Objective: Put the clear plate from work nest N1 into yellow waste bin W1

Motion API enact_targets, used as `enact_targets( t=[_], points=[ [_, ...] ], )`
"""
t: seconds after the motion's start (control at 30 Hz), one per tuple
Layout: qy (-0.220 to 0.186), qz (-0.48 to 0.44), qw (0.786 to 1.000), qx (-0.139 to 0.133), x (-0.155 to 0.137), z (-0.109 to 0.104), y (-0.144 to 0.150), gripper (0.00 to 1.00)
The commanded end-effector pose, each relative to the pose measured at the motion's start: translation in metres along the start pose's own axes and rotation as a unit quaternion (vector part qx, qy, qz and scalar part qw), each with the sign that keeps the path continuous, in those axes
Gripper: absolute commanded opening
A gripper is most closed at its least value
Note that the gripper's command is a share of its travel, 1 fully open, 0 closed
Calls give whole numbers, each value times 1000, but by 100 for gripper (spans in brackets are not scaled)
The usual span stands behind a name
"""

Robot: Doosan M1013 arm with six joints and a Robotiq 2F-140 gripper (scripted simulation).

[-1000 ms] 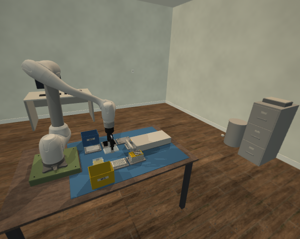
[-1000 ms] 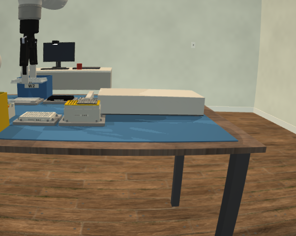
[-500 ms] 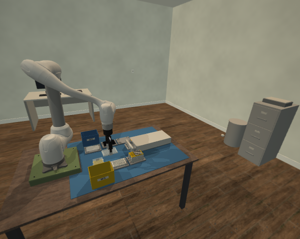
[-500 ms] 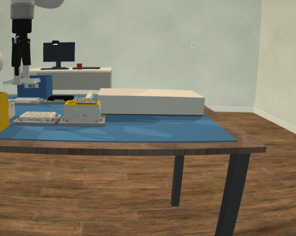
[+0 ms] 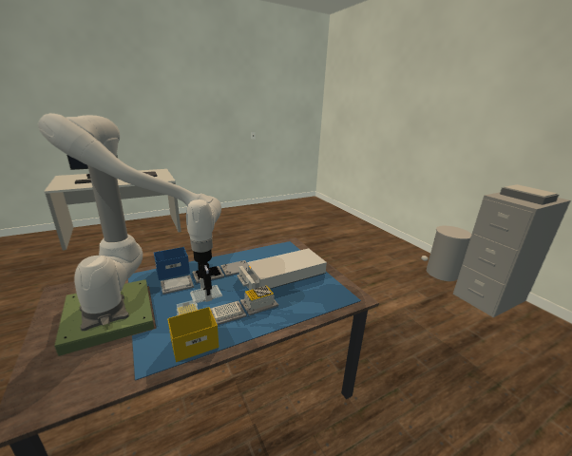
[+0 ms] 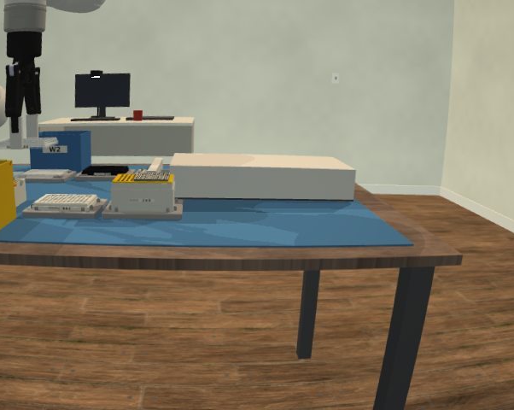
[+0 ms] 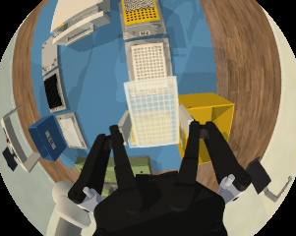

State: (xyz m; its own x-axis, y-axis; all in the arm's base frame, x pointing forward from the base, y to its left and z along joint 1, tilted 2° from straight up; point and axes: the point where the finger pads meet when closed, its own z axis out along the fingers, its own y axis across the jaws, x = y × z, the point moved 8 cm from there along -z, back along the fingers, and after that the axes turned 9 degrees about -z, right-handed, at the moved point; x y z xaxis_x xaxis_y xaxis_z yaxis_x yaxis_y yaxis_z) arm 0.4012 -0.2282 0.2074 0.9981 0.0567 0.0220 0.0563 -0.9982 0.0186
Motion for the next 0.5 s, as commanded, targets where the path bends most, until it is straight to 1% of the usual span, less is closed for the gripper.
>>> enact_targets(
  t=[0.0, 0.37, 0.47],
  points=[
    [0, 0, 1000, 0, -6, 0, 6, 10],
    [0, 0, 1000, 0, -27, 0, 27, 10],
    [0, 0, 1000, 0, -29, 0, 29, 10]
  ],
)
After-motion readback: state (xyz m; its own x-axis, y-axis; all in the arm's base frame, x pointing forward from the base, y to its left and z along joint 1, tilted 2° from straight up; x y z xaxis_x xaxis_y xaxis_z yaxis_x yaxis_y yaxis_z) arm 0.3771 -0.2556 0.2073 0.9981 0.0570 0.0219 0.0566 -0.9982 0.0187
